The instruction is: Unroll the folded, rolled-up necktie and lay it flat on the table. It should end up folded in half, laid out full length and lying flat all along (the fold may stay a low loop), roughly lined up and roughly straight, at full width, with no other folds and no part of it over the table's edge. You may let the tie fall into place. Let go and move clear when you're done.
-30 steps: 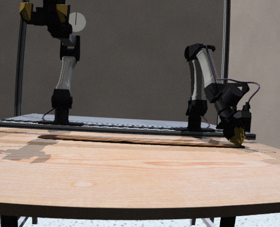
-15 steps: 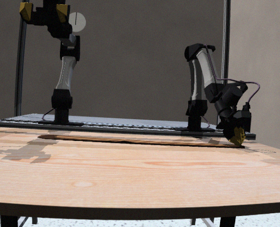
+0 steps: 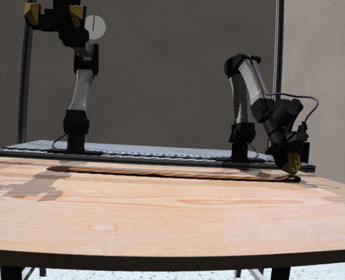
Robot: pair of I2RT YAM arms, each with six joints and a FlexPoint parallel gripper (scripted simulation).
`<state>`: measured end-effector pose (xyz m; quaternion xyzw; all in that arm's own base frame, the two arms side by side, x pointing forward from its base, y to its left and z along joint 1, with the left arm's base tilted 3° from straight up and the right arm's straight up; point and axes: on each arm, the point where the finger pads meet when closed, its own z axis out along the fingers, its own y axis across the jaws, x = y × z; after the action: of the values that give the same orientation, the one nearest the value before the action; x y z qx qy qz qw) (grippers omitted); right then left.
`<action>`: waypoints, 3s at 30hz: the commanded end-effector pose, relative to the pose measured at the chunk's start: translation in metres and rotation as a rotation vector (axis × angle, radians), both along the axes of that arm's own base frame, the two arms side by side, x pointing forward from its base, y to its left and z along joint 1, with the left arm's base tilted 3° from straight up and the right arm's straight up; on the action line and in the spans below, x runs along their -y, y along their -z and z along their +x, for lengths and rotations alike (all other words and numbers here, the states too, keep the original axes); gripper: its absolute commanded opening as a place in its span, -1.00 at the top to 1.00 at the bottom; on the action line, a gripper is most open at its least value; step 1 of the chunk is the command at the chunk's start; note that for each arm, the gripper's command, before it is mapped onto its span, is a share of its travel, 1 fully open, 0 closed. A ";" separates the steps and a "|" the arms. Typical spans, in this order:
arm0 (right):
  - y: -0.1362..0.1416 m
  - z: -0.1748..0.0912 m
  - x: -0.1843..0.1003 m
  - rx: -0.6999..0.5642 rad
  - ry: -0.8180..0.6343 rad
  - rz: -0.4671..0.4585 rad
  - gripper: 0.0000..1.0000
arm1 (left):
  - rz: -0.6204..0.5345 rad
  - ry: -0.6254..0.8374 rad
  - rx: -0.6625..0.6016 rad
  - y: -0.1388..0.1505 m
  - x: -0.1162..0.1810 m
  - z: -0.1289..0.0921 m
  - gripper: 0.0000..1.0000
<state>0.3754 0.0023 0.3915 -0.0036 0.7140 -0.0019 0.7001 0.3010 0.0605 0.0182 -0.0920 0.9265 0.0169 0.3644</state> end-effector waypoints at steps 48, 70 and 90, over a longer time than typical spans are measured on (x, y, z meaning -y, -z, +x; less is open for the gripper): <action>-0.006 0.002 0.001 0.008 -0.002 0.008 -1.00 | -0.008 -0.005 -0.022 -0.008 -0.001 -0.002 0.86; -0.006 0.002 0.001 0.008 -0.002 0.008 -1.00 | -0.003 0.003 0.018 -0.026 0.002 0.002 0.61; -0.006 0.002 0.001 0.008 -0.002 0.008 -1.00 | 0.022 0.038 0.192 -0.104 0.015 0.018 0.24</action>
<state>0.3754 0.0023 0.3915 -0.0036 0.7140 -0.0019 0.7001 0.3175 0.0477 0.1059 -0.0705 0.8937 0.0124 0.4429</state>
